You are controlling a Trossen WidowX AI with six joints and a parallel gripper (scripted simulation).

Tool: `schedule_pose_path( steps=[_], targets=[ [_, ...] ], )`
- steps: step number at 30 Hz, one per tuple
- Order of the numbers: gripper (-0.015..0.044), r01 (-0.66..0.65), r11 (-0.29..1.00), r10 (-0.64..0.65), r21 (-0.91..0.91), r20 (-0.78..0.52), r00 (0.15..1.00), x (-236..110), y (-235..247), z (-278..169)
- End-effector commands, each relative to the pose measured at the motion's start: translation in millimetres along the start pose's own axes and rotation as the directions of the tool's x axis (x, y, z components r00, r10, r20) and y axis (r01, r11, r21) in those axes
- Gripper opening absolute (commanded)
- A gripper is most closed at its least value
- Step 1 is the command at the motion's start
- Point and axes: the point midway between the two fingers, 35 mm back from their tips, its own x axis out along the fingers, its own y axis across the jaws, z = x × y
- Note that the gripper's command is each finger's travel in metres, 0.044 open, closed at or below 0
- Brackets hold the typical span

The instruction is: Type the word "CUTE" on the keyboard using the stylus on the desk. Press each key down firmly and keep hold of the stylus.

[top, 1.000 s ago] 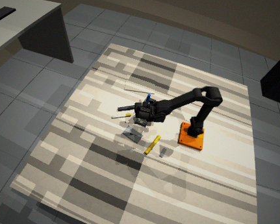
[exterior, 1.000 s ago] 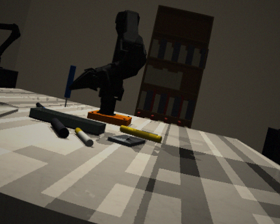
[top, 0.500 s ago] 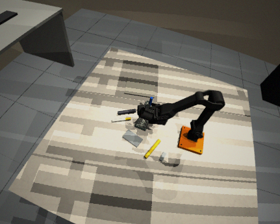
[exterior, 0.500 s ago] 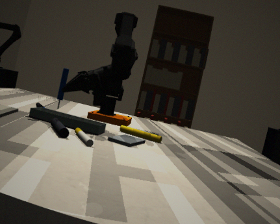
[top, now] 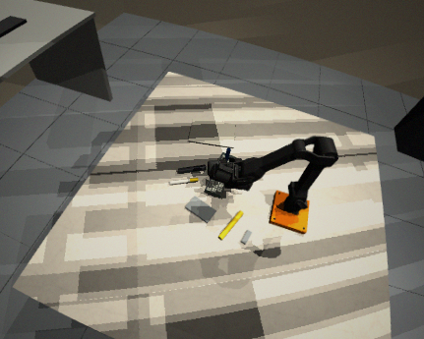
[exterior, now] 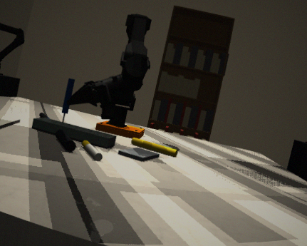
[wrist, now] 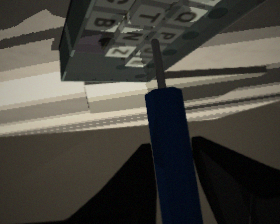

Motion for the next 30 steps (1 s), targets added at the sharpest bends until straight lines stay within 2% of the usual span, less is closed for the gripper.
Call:
schedule_pose_path(
  steps=[1, 30],
  targets=[
    [0.0081, 0.001, 1.0, -0.001, -0.004, 0.002, 1.0, 1.3, -0.2, 2.3],
    [0.0081, 0.001, 1.0, -0.001, -0.004, 0.002, 1.0, 7.8, -0.2, 13.7]
  ],
)
